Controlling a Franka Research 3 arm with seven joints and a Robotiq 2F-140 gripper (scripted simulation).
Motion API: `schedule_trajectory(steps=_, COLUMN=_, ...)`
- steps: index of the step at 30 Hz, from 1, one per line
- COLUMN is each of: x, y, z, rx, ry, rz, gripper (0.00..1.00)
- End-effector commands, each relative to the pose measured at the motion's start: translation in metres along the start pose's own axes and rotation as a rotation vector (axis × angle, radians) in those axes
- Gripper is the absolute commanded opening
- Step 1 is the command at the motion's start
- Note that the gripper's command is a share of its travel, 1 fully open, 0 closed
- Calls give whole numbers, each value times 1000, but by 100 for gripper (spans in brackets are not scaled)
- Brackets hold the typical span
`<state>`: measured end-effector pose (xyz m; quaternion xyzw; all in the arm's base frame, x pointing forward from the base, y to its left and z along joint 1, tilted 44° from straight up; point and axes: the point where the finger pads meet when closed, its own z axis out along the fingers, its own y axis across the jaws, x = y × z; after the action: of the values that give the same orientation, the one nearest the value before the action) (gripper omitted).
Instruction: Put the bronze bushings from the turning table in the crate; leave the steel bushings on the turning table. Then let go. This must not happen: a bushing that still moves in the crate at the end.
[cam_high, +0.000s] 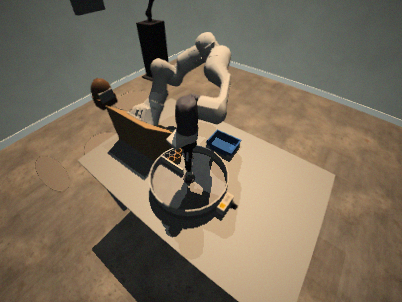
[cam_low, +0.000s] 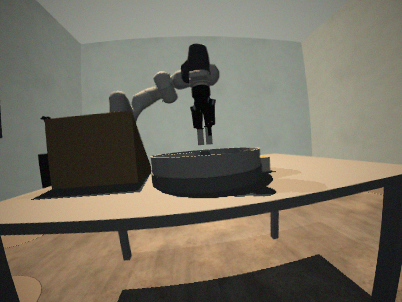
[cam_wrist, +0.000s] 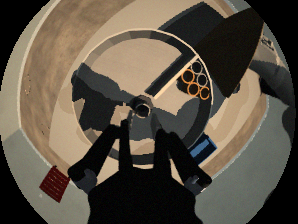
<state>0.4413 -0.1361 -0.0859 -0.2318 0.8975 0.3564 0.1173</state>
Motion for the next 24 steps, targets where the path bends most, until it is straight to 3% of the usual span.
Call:
schedule_trajectory(steps=1, x=0, y=0, z=-1, rx=-1, ry=2, rz=2, gripper=28)
schedule_trajectory(steps=10, x=0, y=0, z=-1, rx=-1, ry=2, rz=2, gripper=28)
schedule_trajectory(steps=11, x=0, y=0, z=-1, rx=-1, ry=2, rz=2, gripper=10)
schedule_trajectory(steps=24, x=18, y=29, z=-2, rx=-2, ry=2, rz=-248, gripper=10)
